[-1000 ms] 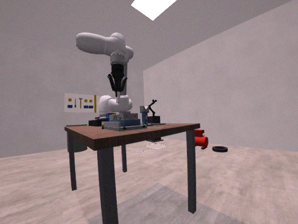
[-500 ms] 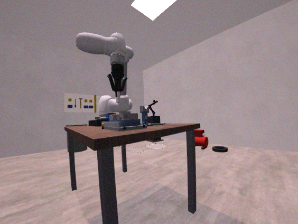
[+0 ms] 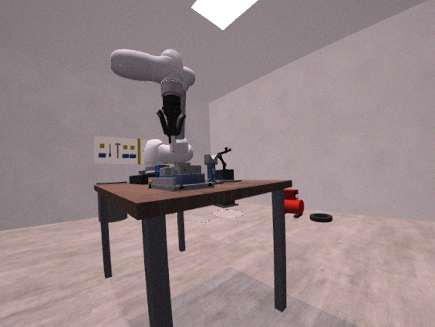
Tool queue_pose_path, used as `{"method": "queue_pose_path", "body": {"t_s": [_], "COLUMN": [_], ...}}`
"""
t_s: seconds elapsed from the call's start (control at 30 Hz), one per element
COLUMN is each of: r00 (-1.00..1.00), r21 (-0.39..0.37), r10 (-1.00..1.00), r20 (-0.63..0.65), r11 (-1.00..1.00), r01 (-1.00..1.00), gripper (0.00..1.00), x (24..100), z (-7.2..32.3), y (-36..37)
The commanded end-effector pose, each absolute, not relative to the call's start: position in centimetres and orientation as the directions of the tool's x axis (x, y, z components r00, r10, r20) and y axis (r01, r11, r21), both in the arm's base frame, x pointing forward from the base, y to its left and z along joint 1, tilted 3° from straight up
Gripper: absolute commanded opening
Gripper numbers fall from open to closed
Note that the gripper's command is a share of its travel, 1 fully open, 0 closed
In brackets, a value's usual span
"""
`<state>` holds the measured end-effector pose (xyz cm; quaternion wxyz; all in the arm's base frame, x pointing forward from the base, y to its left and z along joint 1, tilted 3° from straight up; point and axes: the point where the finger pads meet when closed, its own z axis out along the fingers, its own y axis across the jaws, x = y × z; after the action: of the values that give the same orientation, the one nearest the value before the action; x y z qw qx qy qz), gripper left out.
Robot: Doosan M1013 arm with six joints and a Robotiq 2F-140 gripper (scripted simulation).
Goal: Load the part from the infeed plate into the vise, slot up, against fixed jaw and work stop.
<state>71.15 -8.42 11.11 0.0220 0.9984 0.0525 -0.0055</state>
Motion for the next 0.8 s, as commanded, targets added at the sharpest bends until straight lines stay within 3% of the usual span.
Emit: {"method": "queue_pose_path", "body": {"t_s": [0.0, 0.77], "r00": [0.994, 0.994], "r21": [0.042, 0.042], "r10": [0.108, 0.108], "r20": [-0.018, -0.018], "r11": [-0.993, -0.993], "r01": [0.108, 0.108], "gripper": [0.0, 0.0], "x": [71.0, 71.0], "z": [9.9, 7.4], "y": [-8.7, -8.9]}}
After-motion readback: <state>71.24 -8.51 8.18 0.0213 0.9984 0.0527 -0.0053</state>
